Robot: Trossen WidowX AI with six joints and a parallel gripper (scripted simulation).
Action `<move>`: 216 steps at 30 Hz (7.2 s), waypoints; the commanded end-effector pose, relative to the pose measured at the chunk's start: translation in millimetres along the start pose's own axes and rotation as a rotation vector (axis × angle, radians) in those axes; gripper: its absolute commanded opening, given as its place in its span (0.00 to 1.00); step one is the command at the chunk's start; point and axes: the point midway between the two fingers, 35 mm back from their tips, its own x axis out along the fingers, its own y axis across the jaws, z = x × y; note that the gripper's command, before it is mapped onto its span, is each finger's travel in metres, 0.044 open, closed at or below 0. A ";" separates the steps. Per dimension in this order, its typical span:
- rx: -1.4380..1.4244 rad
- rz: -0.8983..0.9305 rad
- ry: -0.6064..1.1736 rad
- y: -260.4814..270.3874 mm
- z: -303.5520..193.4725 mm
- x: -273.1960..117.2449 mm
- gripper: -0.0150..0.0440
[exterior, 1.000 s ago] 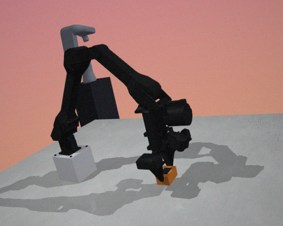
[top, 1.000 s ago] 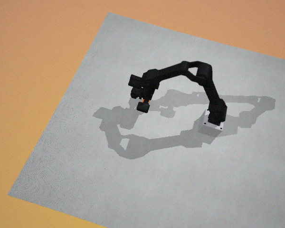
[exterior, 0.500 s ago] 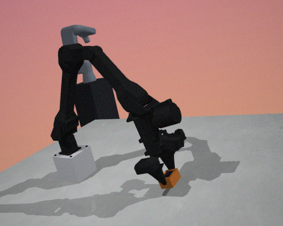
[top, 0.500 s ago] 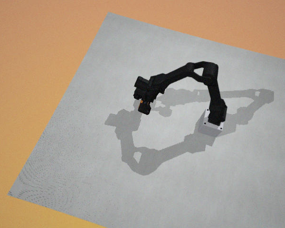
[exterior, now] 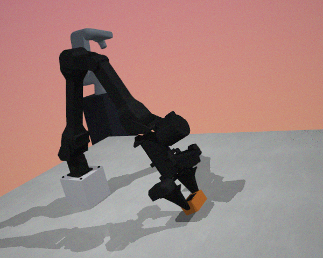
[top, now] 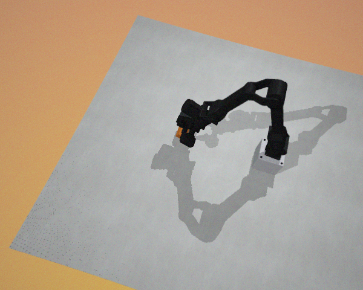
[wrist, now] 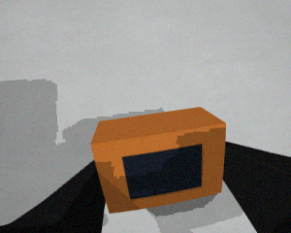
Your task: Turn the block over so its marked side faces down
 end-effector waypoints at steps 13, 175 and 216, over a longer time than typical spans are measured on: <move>0.002 0.003 -0.163 0.5 0.0 8.5 0.25; 0.001 0.003 0.466 -0.4 36.7 -40.9 1.00; 0.001 0.003 0.466 -0.2 9.5 11.4 0.72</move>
